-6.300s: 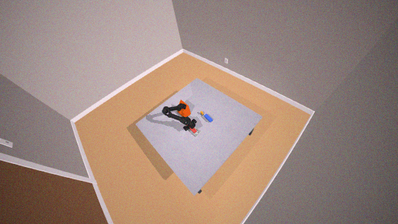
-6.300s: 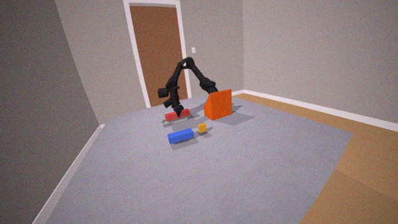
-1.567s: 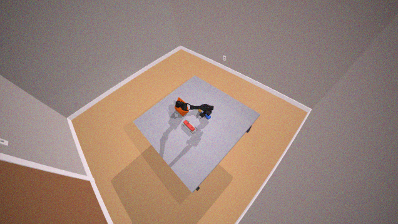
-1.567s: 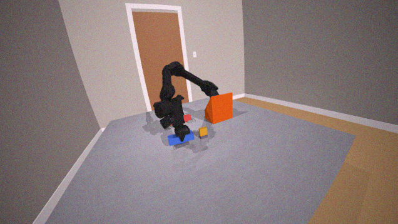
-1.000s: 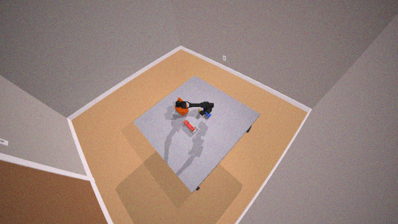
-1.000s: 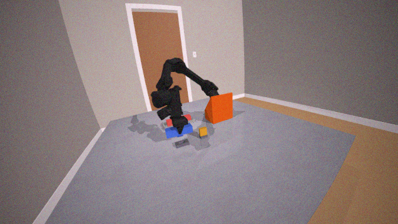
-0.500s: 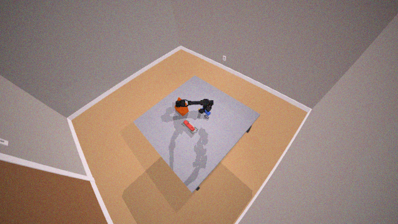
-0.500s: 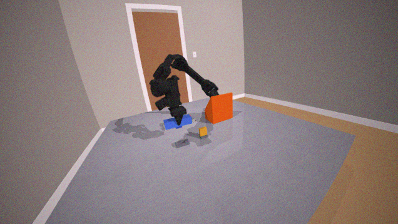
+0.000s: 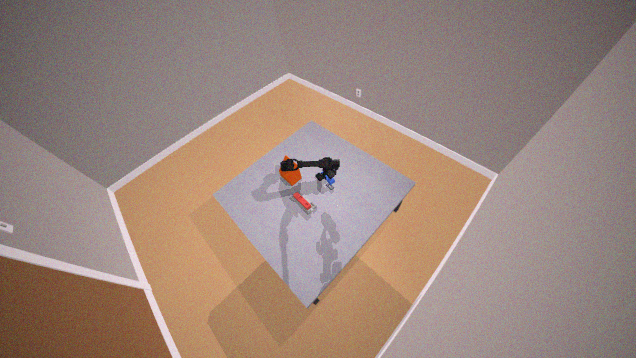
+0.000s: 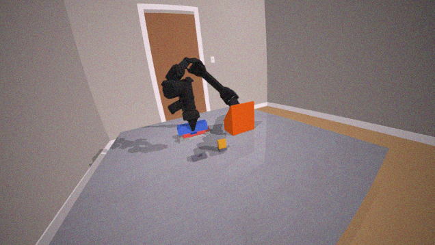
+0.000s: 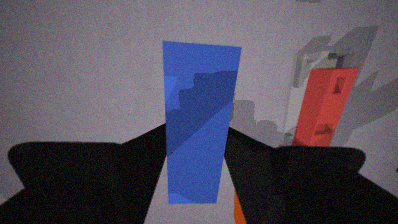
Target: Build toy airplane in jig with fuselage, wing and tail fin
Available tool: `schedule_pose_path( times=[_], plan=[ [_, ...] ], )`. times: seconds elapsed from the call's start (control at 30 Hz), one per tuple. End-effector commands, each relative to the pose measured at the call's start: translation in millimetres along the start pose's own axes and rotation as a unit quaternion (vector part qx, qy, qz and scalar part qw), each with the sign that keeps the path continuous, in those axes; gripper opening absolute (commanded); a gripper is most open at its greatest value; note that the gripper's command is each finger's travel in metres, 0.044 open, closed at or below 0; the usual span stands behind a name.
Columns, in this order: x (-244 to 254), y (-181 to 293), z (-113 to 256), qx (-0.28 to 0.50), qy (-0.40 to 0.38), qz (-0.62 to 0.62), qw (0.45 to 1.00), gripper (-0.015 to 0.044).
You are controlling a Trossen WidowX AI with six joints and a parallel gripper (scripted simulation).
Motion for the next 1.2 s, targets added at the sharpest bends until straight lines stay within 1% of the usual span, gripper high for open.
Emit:
schedule_pose_path(
  times=[0.0, 0.6, 1.17],
  plan=[
    [-14.1, -6.6, 0.1, 0.0, -0.002, -0.035, 0.999, 0.0],
    [-72.0, -25.4, -3.7, 0.004, -0.01, -0.174, 0.985, 0.0],
    [-127.9, -31.5, -11.2, 0.005, -0.013, -0.306, 0.952, 0.0]
  ],
)
Point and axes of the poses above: the point midway between the two fingers, 35 mm back from their tips, its own z axis back along the fingers, its own x axis across the jaws, y = z × x, the point moved 4 cm from there along z, back along the fingers, and after that the axes turned 8 degrees about -z, right-handed, at the moved point
